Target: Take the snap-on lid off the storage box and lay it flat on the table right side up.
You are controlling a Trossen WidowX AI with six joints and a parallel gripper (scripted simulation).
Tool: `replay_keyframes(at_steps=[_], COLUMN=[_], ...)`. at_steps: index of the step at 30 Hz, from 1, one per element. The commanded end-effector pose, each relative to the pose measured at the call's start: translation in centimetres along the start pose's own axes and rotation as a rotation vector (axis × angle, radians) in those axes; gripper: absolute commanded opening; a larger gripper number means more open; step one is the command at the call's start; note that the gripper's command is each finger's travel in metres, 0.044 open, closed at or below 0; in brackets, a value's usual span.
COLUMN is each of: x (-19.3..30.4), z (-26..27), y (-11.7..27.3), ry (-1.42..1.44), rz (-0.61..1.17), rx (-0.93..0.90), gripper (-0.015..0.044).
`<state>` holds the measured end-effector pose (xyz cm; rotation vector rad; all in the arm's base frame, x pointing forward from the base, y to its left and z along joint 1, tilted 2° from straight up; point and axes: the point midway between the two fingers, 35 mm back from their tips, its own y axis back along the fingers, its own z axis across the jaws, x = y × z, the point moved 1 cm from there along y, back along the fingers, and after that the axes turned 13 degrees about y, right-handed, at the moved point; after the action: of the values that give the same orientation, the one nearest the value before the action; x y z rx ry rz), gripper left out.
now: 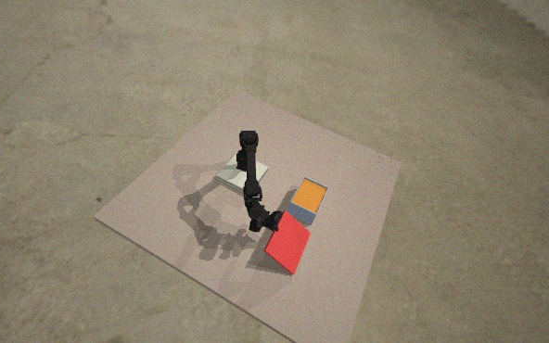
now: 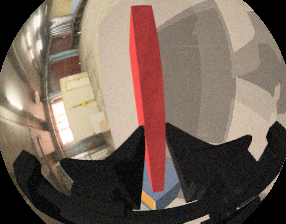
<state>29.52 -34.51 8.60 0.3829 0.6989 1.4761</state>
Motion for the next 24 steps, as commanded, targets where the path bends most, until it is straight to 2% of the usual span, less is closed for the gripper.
replay_keyframes(at_steps=[1, 24], x=[0.6, 1.0], z=[-1.3, -2.7], y=[-0.9, -2.0], ry=[-0.017, -0.017], rz=[0.019, 0.019], rx=[0.02, 0.021], gripper=[0.0, 0.0])
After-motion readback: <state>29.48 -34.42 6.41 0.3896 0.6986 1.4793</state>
